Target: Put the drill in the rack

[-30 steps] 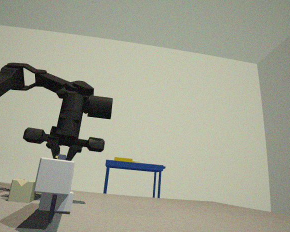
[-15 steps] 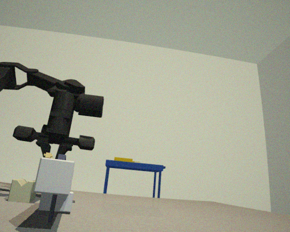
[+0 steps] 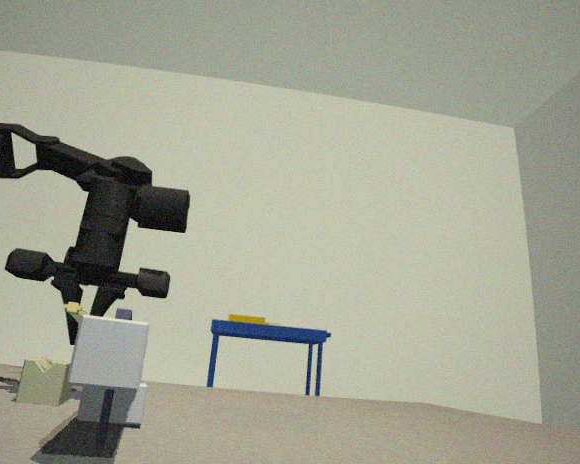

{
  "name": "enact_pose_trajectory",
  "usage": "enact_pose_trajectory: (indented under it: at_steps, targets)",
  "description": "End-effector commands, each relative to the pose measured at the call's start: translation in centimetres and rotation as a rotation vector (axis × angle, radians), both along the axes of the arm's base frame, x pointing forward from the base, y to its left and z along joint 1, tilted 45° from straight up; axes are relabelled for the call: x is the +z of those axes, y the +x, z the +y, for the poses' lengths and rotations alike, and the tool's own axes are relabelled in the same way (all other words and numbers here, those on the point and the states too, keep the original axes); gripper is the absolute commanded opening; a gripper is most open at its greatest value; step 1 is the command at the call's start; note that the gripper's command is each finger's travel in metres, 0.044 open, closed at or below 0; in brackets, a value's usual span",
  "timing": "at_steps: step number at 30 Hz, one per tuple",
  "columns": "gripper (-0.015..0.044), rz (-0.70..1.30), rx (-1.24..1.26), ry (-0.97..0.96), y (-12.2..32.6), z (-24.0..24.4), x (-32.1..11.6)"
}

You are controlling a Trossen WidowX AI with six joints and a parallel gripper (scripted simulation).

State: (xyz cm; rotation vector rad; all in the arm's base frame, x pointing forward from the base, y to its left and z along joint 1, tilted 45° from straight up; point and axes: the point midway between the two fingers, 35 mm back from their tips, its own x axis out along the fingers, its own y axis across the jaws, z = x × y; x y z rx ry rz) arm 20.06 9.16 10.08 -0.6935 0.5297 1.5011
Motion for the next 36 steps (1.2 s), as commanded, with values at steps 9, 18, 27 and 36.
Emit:
enact_pose_trajectory:
  at_steps: [9,18,27,36]
  targets:
    - [0.0000,0.006,0.000,0.002,-1.6,0.3,-0.2]
    - [0.0000,0.005,0.001,0.003,-1.4,1.6,-1.4]
    - [0.0000,0.005,0.001,0.003,-1.4,2.2,-2.0]
    - [0.0000,0.005,0.001,0.004,-1.3,3.0,-2.7]
